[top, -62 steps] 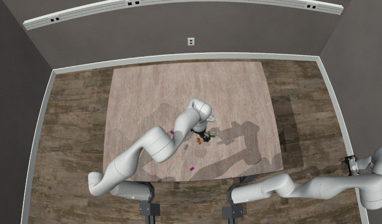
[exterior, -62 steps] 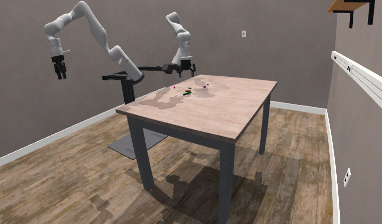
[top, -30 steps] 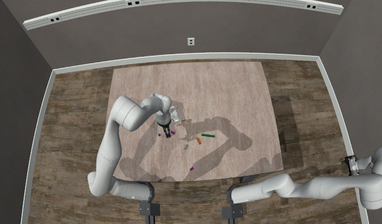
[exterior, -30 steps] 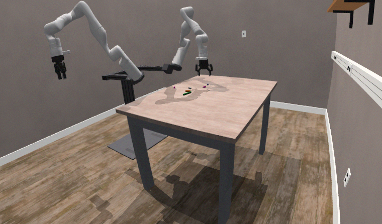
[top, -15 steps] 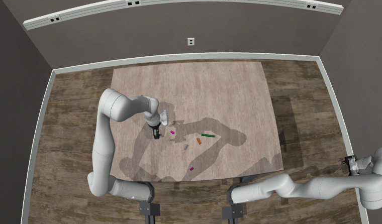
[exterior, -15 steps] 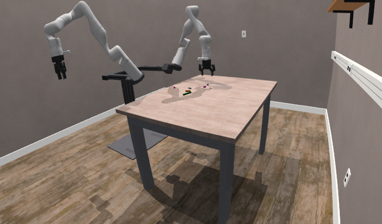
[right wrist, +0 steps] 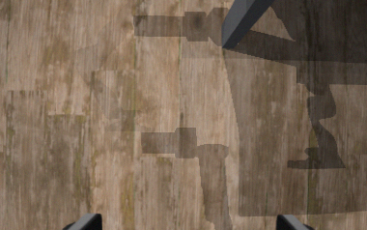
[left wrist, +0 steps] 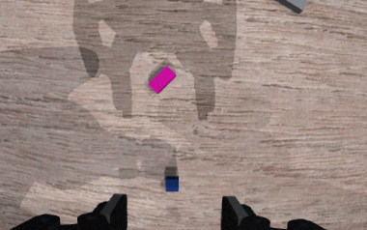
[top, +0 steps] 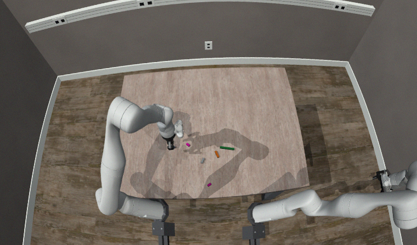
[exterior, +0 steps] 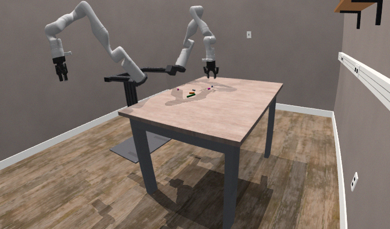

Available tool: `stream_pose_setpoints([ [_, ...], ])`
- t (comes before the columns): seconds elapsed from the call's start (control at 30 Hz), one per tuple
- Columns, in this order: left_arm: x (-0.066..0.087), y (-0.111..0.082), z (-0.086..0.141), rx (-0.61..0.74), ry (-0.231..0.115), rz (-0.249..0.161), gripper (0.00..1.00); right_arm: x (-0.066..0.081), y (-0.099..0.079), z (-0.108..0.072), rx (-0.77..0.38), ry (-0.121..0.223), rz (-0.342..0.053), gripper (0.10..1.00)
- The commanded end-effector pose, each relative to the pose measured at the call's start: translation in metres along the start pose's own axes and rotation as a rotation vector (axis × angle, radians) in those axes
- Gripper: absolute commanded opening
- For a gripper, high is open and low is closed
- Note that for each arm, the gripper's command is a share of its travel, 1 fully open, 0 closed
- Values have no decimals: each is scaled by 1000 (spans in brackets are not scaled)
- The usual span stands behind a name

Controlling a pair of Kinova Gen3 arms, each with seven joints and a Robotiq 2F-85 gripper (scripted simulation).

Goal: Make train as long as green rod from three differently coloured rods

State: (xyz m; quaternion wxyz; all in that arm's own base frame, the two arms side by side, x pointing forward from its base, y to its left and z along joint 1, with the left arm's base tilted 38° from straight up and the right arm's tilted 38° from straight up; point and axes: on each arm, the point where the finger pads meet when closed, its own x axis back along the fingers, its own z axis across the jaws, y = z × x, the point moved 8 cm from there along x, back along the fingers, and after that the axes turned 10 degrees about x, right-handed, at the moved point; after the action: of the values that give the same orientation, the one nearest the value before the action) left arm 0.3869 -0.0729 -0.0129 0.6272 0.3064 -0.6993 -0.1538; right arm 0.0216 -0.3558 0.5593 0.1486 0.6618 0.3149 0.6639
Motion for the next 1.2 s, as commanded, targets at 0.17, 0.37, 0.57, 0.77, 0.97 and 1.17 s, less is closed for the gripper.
stream_pose_setpoints([
  [0.17, 1, 0, 0, 0, -1, 1, 317, 1, 0, 0, 0, 0, -1, 1000],
  [0.37, 1, 0, 0, 0, -1, 1, 317, 1, 0, 0, 0, 0, -1, 1000],
  [0.57, 1, 0, 0, 0, -1, 1, 317, 1, 0, 0, 0, 0, -1, 1000],
  [0.77, 1, 0, 0, 0, -1, 1, 317, 1, 0, 0, 0, 0, -1, 1000],
  [0.97, 0, 0, 0, 0, -1, 2, 317, 1, 0, 0, 0, 0, -1, 1000],
  [1.17, -3, 0, 0, 0, -2, 2, 317, 1, 0, 0, 0, 0, -1, 1000],
])
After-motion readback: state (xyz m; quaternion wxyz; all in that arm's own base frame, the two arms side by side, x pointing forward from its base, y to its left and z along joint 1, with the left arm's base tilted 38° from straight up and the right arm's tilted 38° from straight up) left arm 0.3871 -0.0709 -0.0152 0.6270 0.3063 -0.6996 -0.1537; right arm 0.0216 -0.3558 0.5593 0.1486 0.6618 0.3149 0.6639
